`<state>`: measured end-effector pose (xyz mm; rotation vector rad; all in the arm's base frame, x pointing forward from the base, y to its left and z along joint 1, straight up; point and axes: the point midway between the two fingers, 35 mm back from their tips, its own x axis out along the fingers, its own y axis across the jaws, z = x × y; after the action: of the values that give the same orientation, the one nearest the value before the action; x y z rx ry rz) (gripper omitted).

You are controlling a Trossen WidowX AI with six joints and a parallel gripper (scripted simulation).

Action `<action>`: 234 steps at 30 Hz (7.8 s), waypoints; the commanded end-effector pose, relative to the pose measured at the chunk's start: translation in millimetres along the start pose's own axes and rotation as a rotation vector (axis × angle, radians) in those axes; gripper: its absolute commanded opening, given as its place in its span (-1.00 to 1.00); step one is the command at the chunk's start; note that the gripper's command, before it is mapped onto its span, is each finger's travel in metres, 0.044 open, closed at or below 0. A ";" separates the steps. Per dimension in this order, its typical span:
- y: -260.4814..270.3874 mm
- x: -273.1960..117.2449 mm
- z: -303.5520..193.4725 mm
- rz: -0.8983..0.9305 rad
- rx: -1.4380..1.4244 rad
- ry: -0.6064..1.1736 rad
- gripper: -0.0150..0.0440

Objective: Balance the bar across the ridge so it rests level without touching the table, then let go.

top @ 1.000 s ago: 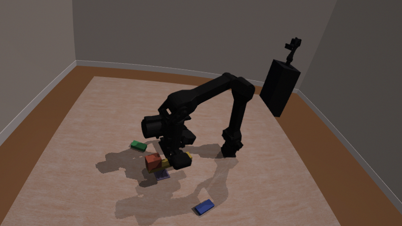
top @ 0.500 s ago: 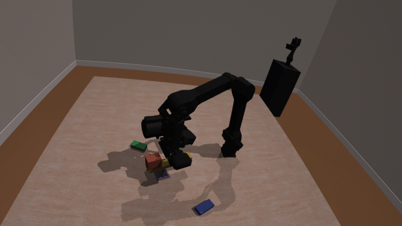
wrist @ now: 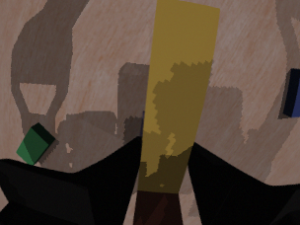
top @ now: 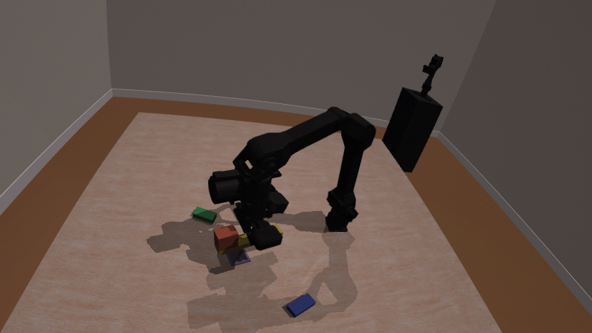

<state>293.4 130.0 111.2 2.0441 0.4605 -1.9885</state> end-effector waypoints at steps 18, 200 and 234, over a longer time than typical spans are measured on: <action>-0.5 1.2 1.4 -0.002 0.005 -0.004 -0.49; -0.1 -0.9 1.5 0.000 0.000 -0.005 0.08; -0.1 -0.9 1.5 0.000 0.000 -0.005 0.49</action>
<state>291.9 129.5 112.1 2.0392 0.4589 -1.9925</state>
